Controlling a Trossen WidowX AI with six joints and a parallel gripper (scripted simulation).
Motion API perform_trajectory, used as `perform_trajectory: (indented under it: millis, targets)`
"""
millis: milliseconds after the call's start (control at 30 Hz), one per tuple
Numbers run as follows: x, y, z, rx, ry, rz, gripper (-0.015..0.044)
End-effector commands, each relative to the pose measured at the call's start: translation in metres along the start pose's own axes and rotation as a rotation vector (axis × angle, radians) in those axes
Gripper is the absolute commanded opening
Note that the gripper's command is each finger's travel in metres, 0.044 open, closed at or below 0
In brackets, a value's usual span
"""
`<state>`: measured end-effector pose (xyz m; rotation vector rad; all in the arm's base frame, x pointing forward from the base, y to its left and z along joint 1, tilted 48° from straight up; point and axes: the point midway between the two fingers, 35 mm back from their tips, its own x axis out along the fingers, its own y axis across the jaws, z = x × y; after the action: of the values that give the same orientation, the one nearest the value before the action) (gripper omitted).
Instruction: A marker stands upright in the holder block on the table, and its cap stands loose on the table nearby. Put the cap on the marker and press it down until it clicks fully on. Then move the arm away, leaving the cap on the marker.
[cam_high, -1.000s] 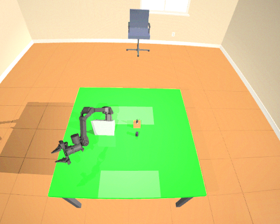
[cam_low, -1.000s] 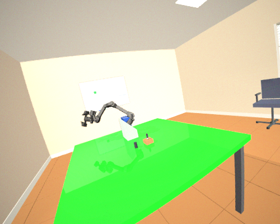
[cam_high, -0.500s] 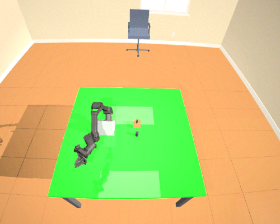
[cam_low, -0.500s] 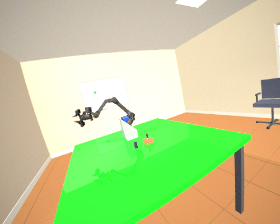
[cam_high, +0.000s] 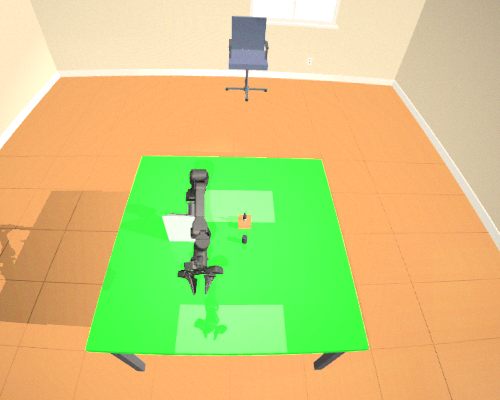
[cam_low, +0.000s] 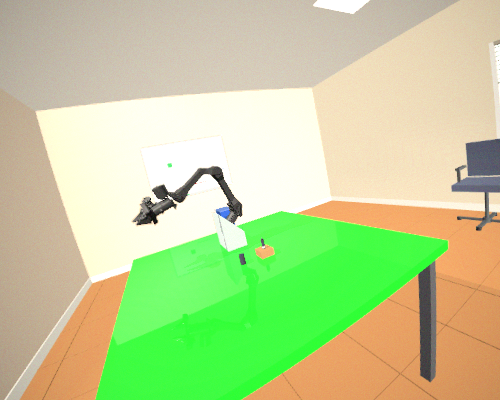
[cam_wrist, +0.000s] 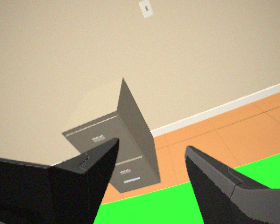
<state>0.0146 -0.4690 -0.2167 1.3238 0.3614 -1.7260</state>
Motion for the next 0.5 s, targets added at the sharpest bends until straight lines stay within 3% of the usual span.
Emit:
perform_trajectory:
  millis: [0, 467]
  targets:
    - [-0.027, 0.038, -0.061, -0.279, 0.200, 0.051, 0.0249]
    - [-0.154, 0.078, -0.234, -1.045, 0.764, 0.284, 0.0249]
